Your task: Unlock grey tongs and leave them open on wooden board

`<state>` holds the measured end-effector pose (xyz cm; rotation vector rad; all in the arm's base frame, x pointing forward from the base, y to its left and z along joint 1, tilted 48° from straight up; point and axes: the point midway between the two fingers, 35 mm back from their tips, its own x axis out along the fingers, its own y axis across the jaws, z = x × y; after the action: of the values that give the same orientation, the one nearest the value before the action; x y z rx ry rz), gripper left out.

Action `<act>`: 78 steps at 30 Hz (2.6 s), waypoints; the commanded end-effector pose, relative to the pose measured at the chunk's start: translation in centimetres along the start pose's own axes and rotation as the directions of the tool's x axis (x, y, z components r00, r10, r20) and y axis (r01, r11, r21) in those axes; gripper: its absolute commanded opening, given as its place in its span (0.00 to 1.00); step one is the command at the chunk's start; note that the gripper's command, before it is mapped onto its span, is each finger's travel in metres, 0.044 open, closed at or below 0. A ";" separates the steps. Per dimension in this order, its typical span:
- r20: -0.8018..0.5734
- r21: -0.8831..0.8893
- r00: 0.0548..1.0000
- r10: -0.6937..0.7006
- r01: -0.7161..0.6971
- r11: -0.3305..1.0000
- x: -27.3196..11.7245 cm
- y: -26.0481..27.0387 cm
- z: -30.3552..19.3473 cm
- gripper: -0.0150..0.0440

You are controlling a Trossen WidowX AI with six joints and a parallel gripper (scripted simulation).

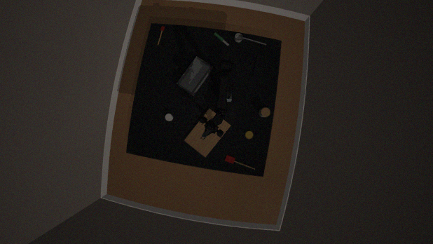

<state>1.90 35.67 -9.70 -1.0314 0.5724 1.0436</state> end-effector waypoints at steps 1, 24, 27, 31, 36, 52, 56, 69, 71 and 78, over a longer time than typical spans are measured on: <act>0.008 0.001 1.000 -0.005 0.005 1.000 -0.1 -0.1 0.2 0.00; -0.133 -0.012 0.991 0.008 -0.009 1.000 2.1 0.8 0.4 0.00; -0.168 -0.016 0.986 0.010 -0.013 1.000 2.6 0.9 0.4 0.00; -0.214 -0.021 0.977 0.012 -0.017 1.000 3.2 1.1 0.3 0.00; -0.271 -0.023 0.962 0.015 -0.022 0.999 3.8 1.3 0.3 0.00; -0.449 -0.024 0.893 0.018 -0.032 0.999 5.4 1.7 -0.2 0.00; -0.492 -0.024 0.871 0.017 -0.034 0.999 5.7 1.7 -0.3 0.00; -0.623 -0.022 0.782 0.014 -0.035 0.999 6.2 1.5 -0.8 0.00; -0.642 -0.021 0.766 0.014 -0.035 0.999 6.2 1.5 -0.9 0.00; -0.706 -0.020 0.708 0.010 -0.033 0.999 6.2 1.3 -1.3 0.00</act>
<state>3.44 37.38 -15.71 -1.4502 1.1649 0.6667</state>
